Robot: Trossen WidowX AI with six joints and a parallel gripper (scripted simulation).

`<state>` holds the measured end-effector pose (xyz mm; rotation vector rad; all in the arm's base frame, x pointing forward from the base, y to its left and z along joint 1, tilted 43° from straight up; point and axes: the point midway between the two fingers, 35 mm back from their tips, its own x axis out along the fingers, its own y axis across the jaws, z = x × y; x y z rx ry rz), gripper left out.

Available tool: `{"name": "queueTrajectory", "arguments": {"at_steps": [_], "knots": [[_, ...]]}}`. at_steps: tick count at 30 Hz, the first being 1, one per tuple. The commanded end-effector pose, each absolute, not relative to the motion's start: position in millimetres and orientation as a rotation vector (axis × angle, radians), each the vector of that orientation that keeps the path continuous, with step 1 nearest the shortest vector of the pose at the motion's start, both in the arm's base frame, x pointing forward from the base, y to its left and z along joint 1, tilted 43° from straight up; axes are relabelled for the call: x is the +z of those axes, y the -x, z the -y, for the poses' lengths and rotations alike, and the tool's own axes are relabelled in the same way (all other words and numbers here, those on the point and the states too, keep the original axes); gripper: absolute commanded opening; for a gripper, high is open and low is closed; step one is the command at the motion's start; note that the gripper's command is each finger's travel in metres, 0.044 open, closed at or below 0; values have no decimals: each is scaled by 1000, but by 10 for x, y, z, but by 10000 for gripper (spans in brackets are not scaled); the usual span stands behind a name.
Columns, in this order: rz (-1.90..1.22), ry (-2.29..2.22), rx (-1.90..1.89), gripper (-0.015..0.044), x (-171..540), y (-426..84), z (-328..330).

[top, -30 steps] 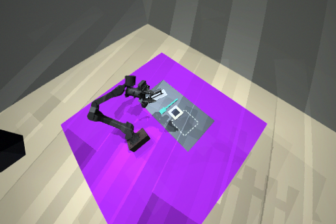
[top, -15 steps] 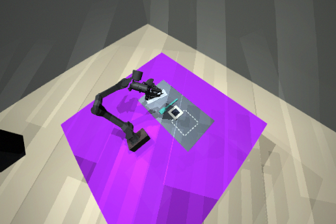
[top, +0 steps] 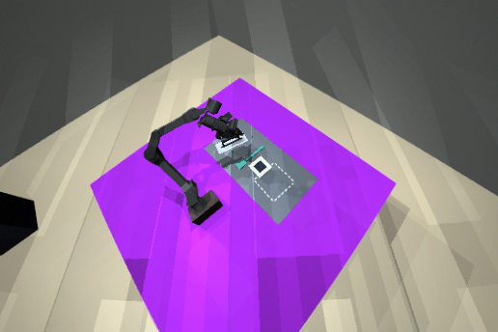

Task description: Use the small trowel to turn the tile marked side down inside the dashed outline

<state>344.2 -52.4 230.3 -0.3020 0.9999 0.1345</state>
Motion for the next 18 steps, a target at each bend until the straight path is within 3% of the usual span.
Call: {"name": "queueTrajectory", "arguments": {"at_steps": [1,18], "knots": [[-1022,204,183,270,2281,-3513,353],[-1220,-301,353,270,2209,-3714,-480]]}}
